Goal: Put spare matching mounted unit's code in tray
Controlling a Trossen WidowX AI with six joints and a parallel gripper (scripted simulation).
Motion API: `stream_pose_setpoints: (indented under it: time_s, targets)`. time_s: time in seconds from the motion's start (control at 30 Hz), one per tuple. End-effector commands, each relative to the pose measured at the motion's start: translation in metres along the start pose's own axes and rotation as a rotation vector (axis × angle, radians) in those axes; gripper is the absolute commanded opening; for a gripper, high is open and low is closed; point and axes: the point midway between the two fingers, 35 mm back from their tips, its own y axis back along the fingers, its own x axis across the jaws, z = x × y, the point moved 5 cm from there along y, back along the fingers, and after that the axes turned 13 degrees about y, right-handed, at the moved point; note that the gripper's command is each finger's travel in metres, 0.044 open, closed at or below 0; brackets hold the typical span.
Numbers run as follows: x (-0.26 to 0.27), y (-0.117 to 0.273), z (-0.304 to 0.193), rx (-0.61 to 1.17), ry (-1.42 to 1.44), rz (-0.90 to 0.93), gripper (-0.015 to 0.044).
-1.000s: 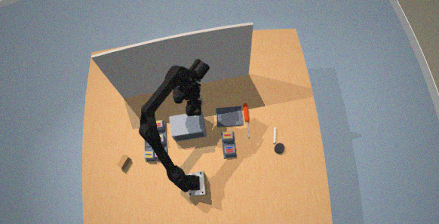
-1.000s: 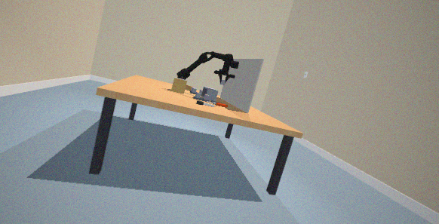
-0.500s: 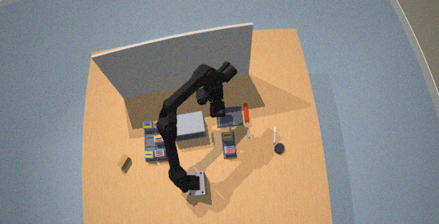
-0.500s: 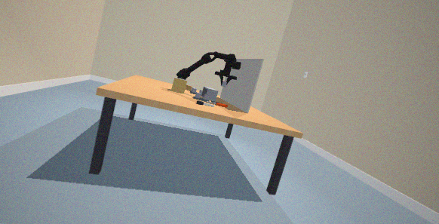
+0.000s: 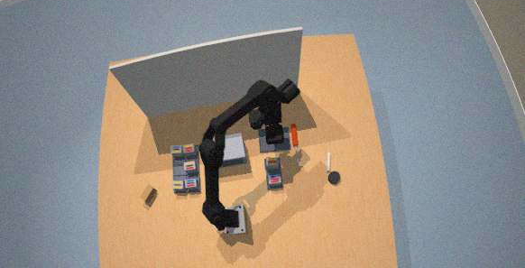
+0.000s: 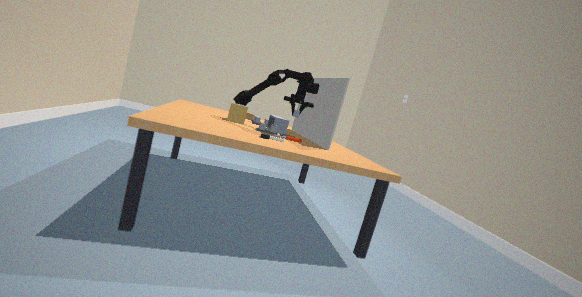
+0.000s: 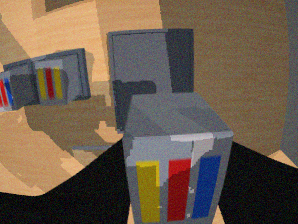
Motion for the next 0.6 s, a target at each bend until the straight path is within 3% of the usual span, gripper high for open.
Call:
stream_pose_setpoints:
  time_s: [0.0,0.57]
  targets:
    - [0.001,-0.004,-0.002,-0.001,0.006,0.002,0.0000]
    - [-0.001,-0.017,-0.004,0.000,0.006,0.001,0.0000]
